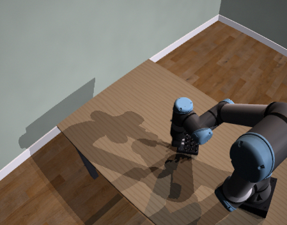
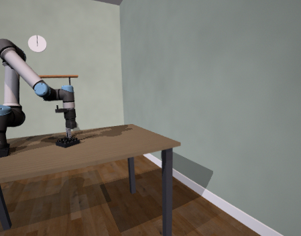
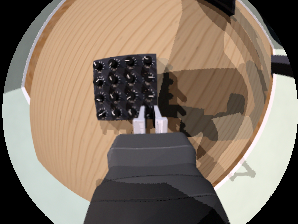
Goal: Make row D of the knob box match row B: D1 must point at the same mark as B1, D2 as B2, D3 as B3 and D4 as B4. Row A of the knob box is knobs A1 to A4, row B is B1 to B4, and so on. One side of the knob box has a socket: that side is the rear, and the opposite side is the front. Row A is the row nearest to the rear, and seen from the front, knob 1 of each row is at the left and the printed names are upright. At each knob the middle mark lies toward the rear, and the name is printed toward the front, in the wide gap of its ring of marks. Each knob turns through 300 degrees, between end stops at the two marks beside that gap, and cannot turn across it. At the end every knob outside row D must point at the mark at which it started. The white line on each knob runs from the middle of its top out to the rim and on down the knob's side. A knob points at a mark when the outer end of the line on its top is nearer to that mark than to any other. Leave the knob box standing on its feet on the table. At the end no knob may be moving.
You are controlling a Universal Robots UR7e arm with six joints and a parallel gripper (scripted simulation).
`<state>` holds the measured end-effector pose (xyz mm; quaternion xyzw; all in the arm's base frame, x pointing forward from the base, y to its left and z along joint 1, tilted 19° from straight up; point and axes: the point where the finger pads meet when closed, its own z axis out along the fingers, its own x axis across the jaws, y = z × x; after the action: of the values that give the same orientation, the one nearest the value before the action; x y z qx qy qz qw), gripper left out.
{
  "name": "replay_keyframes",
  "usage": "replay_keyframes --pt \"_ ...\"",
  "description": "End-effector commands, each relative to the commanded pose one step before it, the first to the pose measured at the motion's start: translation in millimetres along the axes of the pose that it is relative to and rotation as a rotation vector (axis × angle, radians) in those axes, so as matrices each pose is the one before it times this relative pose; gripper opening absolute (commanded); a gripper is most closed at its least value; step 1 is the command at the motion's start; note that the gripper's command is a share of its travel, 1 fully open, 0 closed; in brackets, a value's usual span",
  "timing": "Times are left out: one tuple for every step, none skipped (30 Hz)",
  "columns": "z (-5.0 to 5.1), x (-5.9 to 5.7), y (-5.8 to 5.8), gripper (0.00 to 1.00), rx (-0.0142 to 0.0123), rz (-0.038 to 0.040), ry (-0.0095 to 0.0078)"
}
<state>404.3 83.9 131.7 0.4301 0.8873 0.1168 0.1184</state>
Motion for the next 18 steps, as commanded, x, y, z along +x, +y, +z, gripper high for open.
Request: replay_keyframes --pt "-0.33 -0.23 0.33 0.3 -0.00083 0.0301 -0.00098" --pt "0.0 0.0 0.0 0.3 0.0 0.00898 0.0" --pt "0.0 0.0 0.0 0.3 0.0 0.00954 0.0" --pt "0.0 0.0 0.0 0.3 0.0 0.01011 0.0" --pt "0.0 0.0 0.0 0.3 0.0 0.01069 0.0" --pt "0.0 0.0 0.0 0.3 0.0 0.01126 0.0" --pt "0.0 0.0 0.0 0.3 0.0 0.01183 0.0" --pt "0.0 0.0 0.0 0.3 0.0 0.01241 0.0" --pt "0.0 0.0 0.0 0.3 0.0 0.01296 0.0" --pt "0.0 0.0 0.0 0.3 0.0 0.01353 0.0" --pt "0.0 0.0 0.0 0.3 0.0 0.01409 0.0" --pt "0.0 0.0 0.0 0.3 0.0 0.01463 0.0" --pt "0.0 0.0 0.0 0.3 0.0 0.01519 0.0" --pt "0.0 0.0 0.0 0.3 0.0 0.0 0.0" --pt "0.0 0.0 0.0 0.3 0.0 0.0 0.0" --pt "0.0 0.0 0.0 0.3 0.0 0.01572 0.0" --pt "0.0 0.0 0.0 0.3 0.0 0.01625 0.0" --pt "0.0 0.0 0.0 0.3 0.0 0.01677 0.0"
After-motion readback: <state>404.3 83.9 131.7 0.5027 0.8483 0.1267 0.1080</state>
